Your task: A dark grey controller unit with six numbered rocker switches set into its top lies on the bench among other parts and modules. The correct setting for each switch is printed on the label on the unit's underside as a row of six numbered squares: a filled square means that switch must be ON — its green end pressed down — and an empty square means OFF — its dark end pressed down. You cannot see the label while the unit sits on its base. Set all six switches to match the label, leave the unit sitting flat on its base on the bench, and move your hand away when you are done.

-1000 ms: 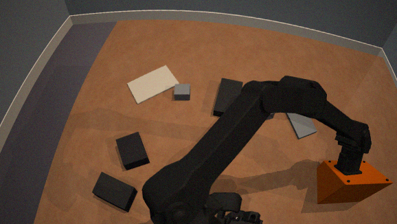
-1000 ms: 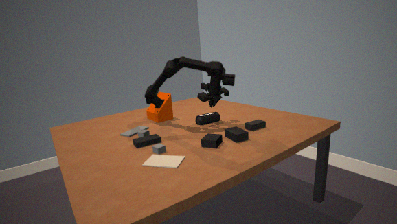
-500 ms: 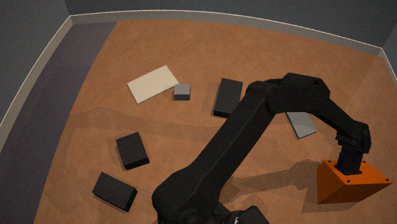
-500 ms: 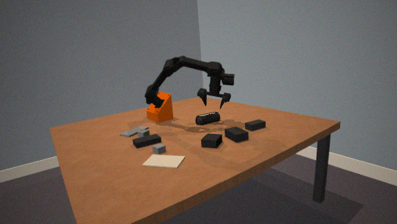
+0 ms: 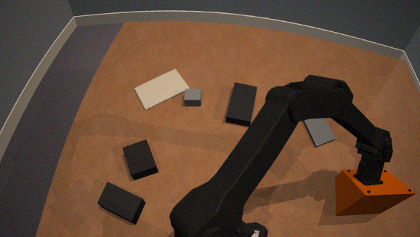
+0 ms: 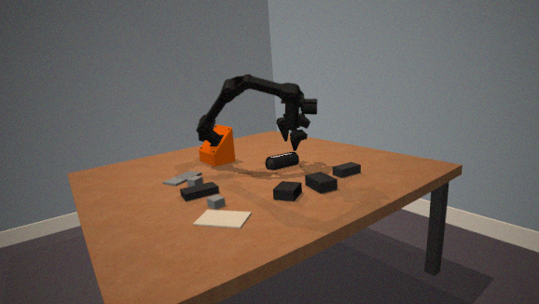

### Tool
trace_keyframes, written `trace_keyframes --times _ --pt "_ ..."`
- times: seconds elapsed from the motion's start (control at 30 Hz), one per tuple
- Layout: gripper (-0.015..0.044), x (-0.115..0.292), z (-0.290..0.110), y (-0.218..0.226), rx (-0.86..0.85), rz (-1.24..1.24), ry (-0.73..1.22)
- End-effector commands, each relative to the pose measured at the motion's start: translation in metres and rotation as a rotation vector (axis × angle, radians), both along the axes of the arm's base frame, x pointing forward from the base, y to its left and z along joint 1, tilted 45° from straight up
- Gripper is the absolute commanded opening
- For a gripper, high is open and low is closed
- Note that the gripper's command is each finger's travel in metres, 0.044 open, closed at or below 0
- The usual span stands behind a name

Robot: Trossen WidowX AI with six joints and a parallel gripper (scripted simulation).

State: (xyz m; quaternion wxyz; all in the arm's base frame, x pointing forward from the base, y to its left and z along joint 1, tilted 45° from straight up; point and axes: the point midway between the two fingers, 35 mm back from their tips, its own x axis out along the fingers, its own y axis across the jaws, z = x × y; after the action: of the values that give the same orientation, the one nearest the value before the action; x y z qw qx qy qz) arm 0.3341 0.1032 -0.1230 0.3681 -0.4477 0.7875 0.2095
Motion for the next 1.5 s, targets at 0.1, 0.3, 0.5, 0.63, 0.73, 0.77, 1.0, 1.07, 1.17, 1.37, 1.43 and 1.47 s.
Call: trace_keyframes --times 0.1,0.3,0.5,0.63,0.73,0.77,1.0,1.07,1.17,1.37,1.43,1.47 --pt "0.044 -0.0062 -0.0063 0.0073 -0.325 -0.697 -0.632" --pt "0.044 -0.0076 -0.008 0.009 -0.415 -0.946 -0.857" --pt "0.044 -0.0089 -0.0096 0.0105 -0.492 -1.203 -1.081" --pt "0.044 -0.0099 -0.0106 0.0116 -0.534 -1.373 -1.229" --pt "0.044 -0.0106 -0.0113 0.0123 -0.562 -1.506 -1.339" --pt "0.044 -0.0108 -0.0115 0.0125 -0.571 -1.551 -1.375" --pt "0.044 -0.0124 -0.013 0.0143 -0.616 -1.87 -1.626" --pt "0.044 -0.0129 -0.0134 0.0148 -0.625 -1.966 -1.696" --pt "0.044 -0.0135 -0.0139 0.0155 -0.634 -2.11 -1.797" --pt "0.044 -0.014 -0.0143 0.016 -0.641 -2.243 -1.883" --pt "0.044 -0.014 -0.0143 0.016 -0.641 -2.243 -1.883" --pt "0.044 -0.014 -0.0143 0.016 -0.641 -2.243 -1.883"
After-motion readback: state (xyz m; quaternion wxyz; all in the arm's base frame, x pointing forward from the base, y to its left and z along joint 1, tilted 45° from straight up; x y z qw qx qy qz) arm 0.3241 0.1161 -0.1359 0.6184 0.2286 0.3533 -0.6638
